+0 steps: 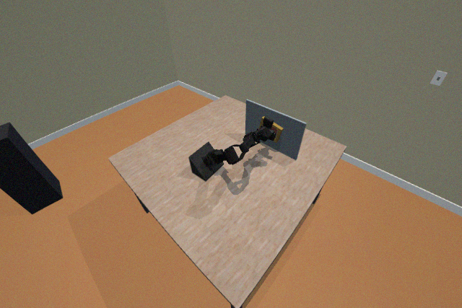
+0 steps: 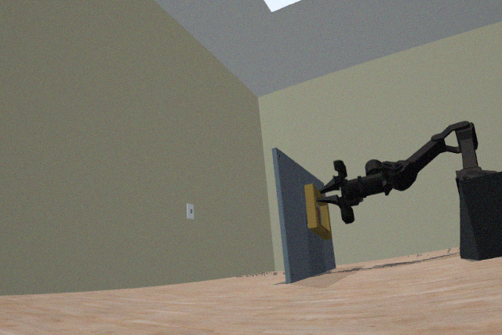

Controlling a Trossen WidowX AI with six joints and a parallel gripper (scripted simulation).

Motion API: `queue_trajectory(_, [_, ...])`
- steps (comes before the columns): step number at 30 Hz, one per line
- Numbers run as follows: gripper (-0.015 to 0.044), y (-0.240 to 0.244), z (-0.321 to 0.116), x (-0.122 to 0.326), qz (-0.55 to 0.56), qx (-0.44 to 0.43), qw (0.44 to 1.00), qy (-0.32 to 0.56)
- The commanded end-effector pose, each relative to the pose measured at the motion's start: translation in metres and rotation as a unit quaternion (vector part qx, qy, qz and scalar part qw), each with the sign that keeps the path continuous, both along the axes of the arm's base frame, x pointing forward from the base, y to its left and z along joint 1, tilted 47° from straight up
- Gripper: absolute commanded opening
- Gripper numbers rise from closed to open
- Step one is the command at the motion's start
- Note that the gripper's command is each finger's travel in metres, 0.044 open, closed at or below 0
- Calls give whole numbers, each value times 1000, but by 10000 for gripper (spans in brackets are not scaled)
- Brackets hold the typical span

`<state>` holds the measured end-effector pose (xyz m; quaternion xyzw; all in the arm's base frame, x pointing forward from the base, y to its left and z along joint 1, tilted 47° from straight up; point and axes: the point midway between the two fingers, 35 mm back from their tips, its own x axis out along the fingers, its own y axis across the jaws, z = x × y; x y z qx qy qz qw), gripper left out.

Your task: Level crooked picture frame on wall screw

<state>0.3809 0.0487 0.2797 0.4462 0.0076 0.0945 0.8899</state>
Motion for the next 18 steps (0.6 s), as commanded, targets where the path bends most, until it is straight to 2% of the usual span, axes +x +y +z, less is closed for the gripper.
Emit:
queue_trajectory(1, [0,2,0,0,5,-1,1000,-3])
queue_trajectory(18, [0,-2,-1,0,-1,-1,1000,-1])
